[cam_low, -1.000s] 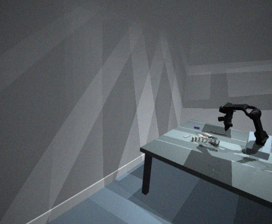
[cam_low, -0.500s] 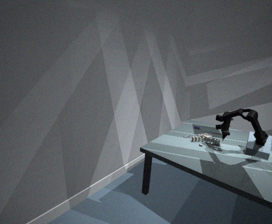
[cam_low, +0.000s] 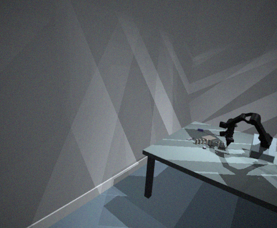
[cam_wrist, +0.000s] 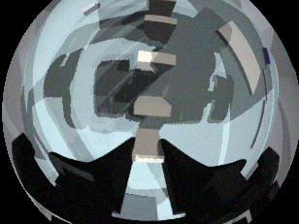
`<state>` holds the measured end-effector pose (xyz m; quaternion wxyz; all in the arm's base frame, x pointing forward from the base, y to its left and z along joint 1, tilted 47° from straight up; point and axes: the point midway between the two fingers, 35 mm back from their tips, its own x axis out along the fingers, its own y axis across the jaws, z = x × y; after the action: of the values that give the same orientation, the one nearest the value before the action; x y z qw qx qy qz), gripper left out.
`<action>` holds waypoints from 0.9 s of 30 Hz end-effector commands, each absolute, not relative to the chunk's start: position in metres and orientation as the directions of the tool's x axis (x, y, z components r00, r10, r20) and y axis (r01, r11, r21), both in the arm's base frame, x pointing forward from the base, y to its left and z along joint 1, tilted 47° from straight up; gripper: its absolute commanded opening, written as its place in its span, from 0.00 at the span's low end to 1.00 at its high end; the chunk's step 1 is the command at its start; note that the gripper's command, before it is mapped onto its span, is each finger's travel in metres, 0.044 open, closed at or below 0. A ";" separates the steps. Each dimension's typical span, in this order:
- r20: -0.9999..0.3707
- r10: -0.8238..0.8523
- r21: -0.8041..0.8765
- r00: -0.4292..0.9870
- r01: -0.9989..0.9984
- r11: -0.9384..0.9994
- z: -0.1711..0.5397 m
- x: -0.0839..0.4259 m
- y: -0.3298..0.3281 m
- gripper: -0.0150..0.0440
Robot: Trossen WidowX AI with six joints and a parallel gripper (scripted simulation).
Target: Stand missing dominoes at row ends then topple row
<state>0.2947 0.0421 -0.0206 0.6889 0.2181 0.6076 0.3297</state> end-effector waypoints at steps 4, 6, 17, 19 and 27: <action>-0.689 0.724 0.707 0.043 -0.181 0.683 -0.022 0.294 0.043 0.48; -0.689 0.724 0.707 0.043 -0.181 0.683 -0.022 0.294 0.043 0.57; -0.689 0.724 0.707 0.043 -0.181 0.683 -0.022 0.294 0.043 1.00; -0.689 0.723 0.706 0.043 -0.181 0.684 -0.021 0.294 0.041 1.00; -0.698 0.715 0.698 0.041 -0.185 0.692 0.059 0.291 -0.045 1.00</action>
<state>0.2961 -0.0080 0.0183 0.6813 0.2256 0.6154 0.3259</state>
